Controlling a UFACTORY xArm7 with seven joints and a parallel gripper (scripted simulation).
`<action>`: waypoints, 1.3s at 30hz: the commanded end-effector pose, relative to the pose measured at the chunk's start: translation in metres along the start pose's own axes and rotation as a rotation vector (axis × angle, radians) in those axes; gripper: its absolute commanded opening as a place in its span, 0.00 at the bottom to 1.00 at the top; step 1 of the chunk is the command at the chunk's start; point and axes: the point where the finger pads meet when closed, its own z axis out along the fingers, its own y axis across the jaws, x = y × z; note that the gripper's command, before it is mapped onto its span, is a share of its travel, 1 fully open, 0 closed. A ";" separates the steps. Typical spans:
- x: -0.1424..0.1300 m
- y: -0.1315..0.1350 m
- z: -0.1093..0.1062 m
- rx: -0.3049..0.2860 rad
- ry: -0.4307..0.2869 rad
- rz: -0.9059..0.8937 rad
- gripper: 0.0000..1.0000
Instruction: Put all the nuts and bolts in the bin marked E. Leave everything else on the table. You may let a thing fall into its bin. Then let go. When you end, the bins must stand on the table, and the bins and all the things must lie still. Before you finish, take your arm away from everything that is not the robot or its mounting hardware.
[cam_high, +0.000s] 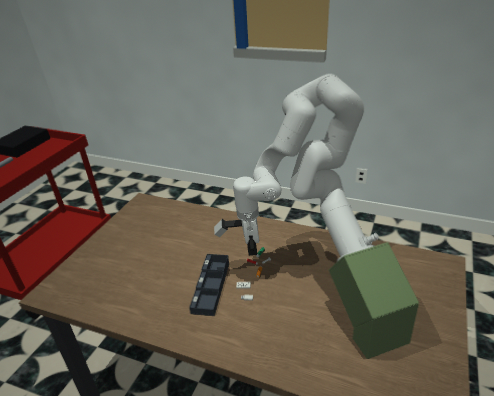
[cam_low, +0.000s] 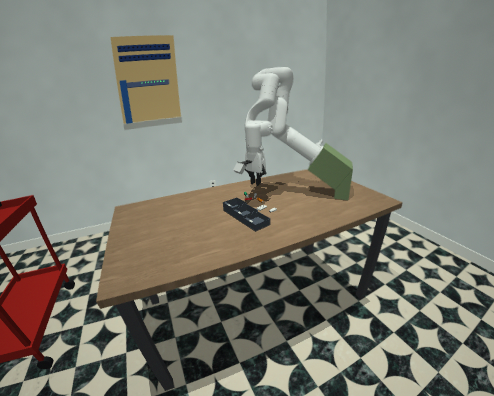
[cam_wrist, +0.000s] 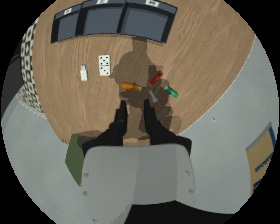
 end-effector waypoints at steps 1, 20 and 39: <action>-0.015 0.007 0.007 0.000 -0.001 0.157 0.29; -0.015 0.007 0.007 0.000 -0.001 0.157 0.29; -0.017 0.008 0.008 0.000 -0.001 0.157 0.29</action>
